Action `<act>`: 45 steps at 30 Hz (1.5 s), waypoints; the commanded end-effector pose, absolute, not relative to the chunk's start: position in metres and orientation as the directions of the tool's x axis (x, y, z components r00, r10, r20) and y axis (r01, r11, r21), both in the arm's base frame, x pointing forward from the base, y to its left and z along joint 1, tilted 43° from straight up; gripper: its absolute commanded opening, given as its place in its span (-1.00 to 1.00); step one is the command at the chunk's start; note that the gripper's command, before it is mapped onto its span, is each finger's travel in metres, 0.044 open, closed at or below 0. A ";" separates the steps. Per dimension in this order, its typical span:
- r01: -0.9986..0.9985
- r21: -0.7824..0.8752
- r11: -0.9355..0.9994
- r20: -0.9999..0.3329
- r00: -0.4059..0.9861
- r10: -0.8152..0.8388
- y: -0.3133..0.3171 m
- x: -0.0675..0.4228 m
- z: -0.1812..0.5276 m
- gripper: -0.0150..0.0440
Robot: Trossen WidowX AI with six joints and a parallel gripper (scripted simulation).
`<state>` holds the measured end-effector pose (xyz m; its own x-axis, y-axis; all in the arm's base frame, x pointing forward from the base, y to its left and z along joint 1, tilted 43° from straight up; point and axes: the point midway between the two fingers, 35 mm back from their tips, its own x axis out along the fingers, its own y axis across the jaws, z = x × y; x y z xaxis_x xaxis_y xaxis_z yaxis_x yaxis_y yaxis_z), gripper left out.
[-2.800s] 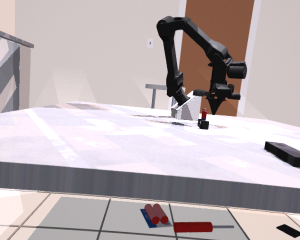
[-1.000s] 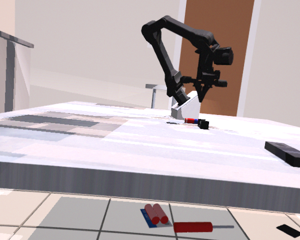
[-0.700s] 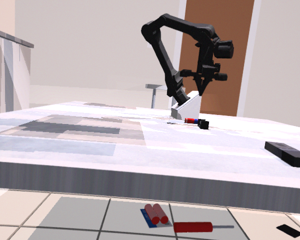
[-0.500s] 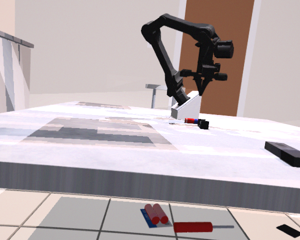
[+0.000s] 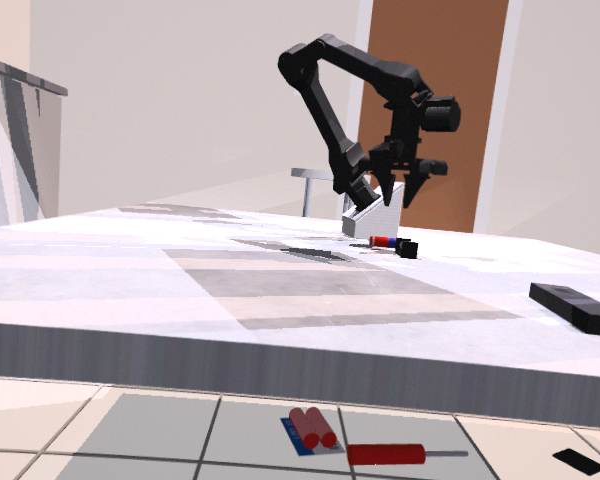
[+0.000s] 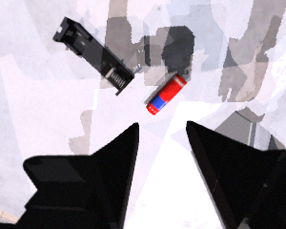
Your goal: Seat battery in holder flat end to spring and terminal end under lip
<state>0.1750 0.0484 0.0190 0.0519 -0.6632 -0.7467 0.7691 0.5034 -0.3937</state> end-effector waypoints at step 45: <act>0.996 0.092 -0.023 -0.739 0.053 -0.672 -0.011 0.174 -0.029 0.26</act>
<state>0.1756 -0.0065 -0.0248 0.0544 -0.6676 -0.7425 0.9949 -0.0267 0.0969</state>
